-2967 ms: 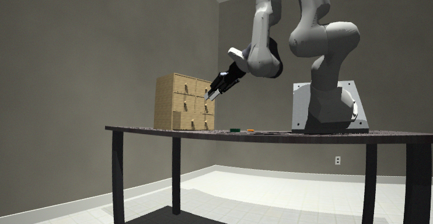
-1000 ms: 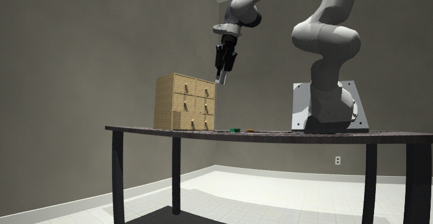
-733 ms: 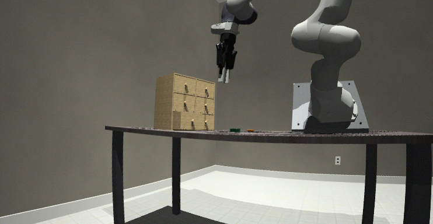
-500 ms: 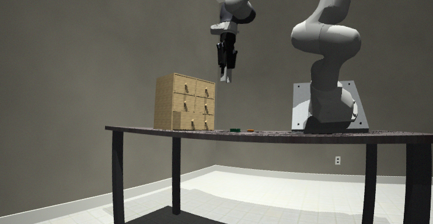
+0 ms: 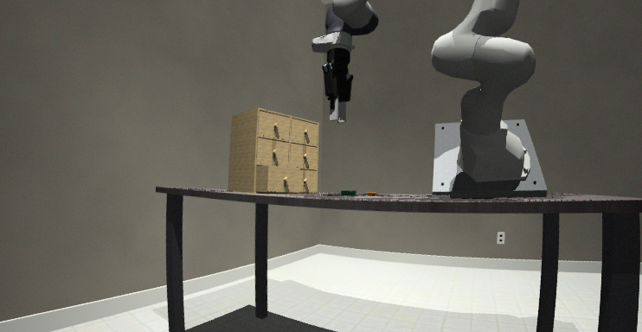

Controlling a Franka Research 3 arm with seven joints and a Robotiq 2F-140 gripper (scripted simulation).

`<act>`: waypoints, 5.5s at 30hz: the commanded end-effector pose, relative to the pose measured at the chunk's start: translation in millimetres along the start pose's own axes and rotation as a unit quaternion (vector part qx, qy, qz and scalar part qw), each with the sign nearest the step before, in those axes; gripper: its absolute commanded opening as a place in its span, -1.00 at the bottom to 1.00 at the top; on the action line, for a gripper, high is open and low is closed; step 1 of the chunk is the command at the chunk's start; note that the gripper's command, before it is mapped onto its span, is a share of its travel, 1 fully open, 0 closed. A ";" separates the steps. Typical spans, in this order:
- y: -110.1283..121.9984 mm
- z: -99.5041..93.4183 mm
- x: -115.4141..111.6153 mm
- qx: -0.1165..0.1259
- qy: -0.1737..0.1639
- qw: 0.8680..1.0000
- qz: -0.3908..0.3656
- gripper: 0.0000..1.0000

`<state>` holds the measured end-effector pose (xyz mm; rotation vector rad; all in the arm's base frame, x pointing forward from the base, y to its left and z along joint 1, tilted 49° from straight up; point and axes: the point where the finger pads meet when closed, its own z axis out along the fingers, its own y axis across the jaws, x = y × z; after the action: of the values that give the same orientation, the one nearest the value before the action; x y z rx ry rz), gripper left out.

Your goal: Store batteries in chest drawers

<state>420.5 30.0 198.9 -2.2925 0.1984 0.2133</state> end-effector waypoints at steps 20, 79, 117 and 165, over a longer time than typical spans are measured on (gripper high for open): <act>12.7 -2.2 14.6 0.011 0.007 1.000 -0.005 -0.60; 339.0 164.4 94.3 0.001 -0.003 1.000 -0.001 -0.70; 339.1 212.4 94.3 0.001 -0.003 1.000 -0.001 -0.70; 339.0 229.4 94.2 0.001 -0.003 1.000 -0.001 -0.70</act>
<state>420.3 -31.3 -216.0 -2.2874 0.1899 0.2173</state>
